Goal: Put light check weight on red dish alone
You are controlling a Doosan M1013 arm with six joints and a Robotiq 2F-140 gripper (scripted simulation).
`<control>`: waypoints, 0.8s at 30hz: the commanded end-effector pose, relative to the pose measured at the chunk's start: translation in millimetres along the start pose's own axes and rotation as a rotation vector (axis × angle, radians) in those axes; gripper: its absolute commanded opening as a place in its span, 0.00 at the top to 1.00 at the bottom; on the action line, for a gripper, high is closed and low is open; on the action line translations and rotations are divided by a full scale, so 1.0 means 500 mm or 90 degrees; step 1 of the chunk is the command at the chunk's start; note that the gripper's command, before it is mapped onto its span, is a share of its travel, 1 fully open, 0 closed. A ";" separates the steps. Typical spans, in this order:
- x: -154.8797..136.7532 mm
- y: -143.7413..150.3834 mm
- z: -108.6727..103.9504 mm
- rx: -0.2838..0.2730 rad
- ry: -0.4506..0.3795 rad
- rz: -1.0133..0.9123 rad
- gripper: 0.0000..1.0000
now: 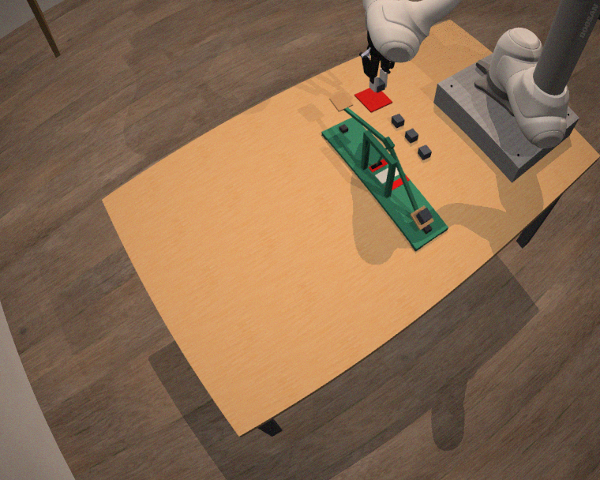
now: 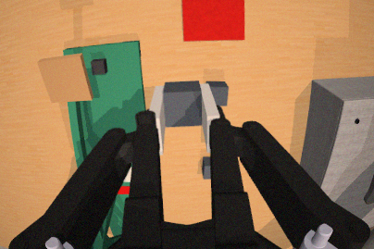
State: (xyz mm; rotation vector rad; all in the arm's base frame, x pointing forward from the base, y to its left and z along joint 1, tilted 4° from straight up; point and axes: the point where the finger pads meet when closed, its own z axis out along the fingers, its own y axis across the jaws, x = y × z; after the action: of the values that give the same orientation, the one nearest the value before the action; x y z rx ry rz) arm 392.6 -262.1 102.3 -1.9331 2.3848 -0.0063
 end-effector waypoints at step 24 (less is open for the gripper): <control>-0.200 0.057 0.071 0.005 0.005 -0.001 0.76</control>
State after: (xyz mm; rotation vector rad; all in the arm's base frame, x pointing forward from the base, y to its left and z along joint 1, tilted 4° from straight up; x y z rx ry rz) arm 374.0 -185.3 81.8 -1.9401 2.3765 -0.0158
